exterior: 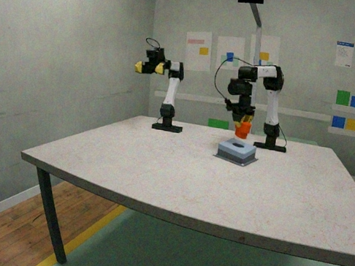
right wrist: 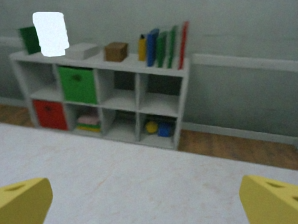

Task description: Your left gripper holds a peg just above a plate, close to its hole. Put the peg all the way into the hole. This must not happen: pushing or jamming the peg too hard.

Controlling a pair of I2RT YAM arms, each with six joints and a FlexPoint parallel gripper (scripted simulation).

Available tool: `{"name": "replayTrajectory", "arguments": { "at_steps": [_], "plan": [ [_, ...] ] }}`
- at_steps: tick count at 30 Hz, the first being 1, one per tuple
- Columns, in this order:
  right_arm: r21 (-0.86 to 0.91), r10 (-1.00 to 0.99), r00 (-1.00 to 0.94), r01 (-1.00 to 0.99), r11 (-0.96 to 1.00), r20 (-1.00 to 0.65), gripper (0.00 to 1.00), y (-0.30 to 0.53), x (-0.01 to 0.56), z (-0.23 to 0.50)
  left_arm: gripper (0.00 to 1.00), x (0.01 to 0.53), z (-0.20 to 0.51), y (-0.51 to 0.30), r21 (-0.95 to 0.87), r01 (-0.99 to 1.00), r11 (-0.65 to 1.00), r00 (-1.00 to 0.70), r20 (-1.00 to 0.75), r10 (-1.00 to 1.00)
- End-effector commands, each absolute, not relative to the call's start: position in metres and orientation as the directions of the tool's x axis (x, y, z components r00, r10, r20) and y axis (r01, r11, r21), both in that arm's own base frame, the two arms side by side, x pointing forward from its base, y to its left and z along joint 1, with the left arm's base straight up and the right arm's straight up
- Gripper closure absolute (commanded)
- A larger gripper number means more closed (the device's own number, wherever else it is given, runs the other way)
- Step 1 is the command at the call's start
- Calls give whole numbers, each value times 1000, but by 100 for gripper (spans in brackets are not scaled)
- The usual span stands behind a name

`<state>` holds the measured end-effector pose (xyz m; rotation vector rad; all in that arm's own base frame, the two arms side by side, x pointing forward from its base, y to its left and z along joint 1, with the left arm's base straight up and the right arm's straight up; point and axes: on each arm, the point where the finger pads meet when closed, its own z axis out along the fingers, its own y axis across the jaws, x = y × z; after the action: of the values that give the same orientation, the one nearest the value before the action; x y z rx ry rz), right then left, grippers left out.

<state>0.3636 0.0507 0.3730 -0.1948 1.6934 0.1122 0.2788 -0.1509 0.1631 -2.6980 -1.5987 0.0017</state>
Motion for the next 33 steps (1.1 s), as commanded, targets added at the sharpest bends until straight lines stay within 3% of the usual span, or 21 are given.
{"name": "replayTrajectory", "arguments": {
  "at_steps": [1,8,21,33],
  "plan": [
    [-35,-76,-147,-263,964,-986,0,78,346,366,66,281,182,-145,8,896,-443,443,34,896],
    [-16,-113,-200,-431,902,-973,0,137,310,348,66,281,176,-151,-36,916,-400,402,94,911],
    [2,-273,-211,-794,609,-939,0,238,183,314,66,283,154,-164,-65,913,-403,408,116,906],
    [4,-307,-179,-868,496,-935,0,255,144,310,66,289,146,-170,10,916,-401,398,104,912]
  ]
}}
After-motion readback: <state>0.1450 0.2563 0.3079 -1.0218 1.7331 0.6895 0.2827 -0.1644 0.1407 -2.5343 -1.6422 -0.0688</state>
